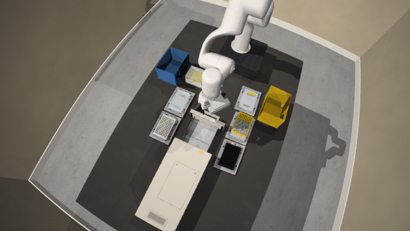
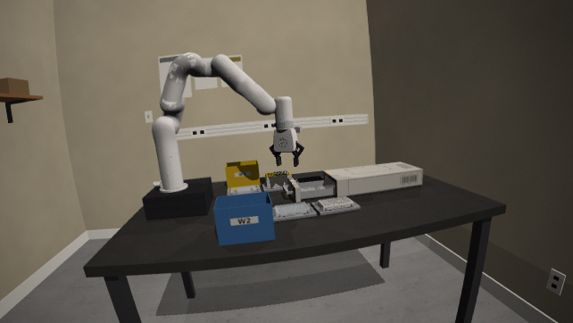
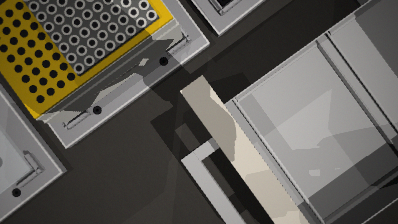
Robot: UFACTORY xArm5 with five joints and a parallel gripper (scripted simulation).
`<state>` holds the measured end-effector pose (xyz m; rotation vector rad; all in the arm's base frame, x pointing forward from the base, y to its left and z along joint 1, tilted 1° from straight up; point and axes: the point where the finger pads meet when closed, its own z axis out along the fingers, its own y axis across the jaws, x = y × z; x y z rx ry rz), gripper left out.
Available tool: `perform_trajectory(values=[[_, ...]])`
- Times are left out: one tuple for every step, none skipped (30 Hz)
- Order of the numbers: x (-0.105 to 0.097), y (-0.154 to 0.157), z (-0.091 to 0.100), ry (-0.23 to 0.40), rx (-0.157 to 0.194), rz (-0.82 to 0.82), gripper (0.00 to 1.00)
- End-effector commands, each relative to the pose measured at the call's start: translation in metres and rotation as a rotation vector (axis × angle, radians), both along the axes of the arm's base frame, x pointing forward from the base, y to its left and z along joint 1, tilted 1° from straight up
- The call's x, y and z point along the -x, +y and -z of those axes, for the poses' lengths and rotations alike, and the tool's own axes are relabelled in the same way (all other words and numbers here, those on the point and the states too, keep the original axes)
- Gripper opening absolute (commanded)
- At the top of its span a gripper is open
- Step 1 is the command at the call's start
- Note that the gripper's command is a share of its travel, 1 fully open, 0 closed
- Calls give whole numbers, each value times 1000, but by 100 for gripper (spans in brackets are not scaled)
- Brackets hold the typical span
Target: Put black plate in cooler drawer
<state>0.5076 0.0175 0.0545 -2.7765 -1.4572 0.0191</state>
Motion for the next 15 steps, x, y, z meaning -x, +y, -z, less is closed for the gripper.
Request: perform_trajectory(values=[[-2, 0, -2, -3, -2, -124, 88], [-2, 0, -2, -3, -2, -157, 88], [-2, 0, -2, -3, -2, -191, 88], [-2, 0, -2, -3, -3, -224, 88], [-2, 0, -2, -3, -3, -257, 88], [-2, 0, -2, -3, -4, -291, 88], [-2, 0, -2, -3, -4, -324, 88], [-2, 0, -2, -3, -4, -357, 88], [-2, 0, -2, -3, -5, -391, 88], [-2, 0, -2, -3, -5, -424, 88], [-2, 0, -2, -3, -6, -457, 88], [-2, 0, -2, -3, -6, -491, 88], [-2, 0, -2, -3, -6, -491, 88], [-2, 0, -2, -3, -6, -491, 88], [-2, 0, -2, -3, -6, -524, 88]])
